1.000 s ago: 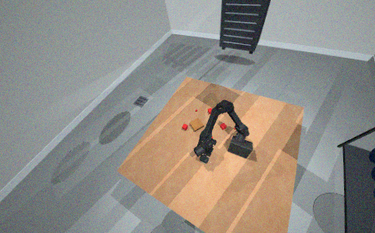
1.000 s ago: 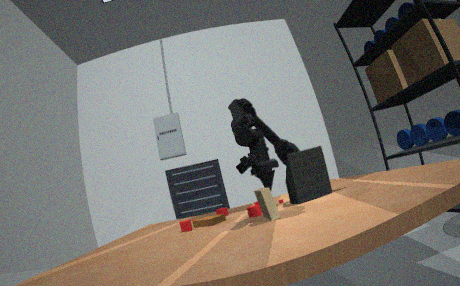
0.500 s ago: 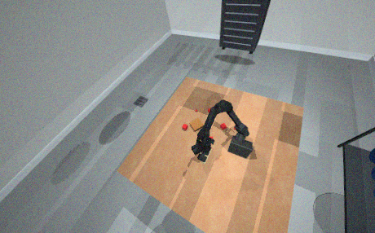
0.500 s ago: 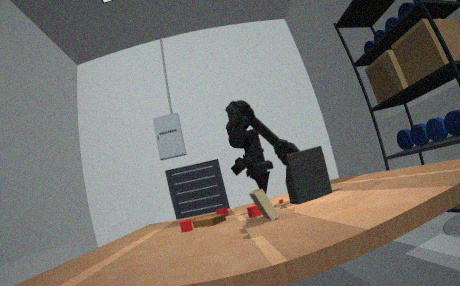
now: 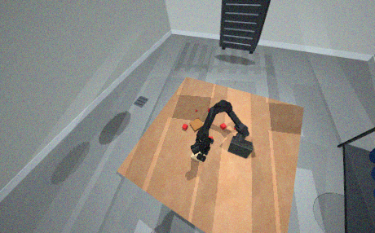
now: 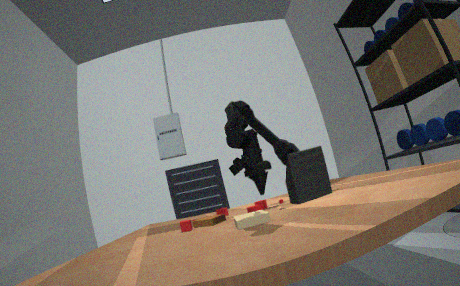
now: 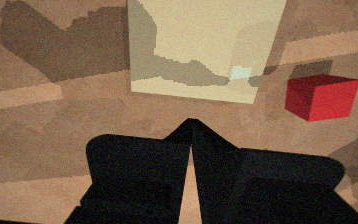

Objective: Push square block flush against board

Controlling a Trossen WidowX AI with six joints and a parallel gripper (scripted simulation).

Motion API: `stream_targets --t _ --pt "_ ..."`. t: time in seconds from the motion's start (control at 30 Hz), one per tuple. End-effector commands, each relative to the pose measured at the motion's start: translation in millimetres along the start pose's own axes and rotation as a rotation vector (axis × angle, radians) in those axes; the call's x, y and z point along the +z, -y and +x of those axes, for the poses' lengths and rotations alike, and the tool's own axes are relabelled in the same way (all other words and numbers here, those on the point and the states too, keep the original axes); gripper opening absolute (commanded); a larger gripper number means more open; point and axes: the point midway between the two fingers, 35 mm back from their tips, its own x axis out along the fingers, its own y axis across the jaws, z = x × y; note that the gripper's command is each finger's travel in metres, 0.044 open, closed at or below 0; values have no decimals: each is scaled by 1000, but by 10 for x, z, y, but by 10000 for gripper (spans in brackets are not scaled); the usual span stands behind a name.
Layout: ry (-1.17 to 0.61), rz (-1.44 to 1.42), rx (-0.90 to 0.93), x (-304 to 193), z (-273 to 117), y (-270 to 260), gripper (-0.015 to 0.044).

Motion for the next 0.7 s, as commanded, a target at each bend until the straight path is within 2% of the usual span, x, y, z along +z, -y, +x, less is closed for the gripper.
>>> stream_targets --t 0.0,0.67 --pt "-2 1 0 -74 3 -4 0" --pt "-4 0 0 -404 8 1 0"
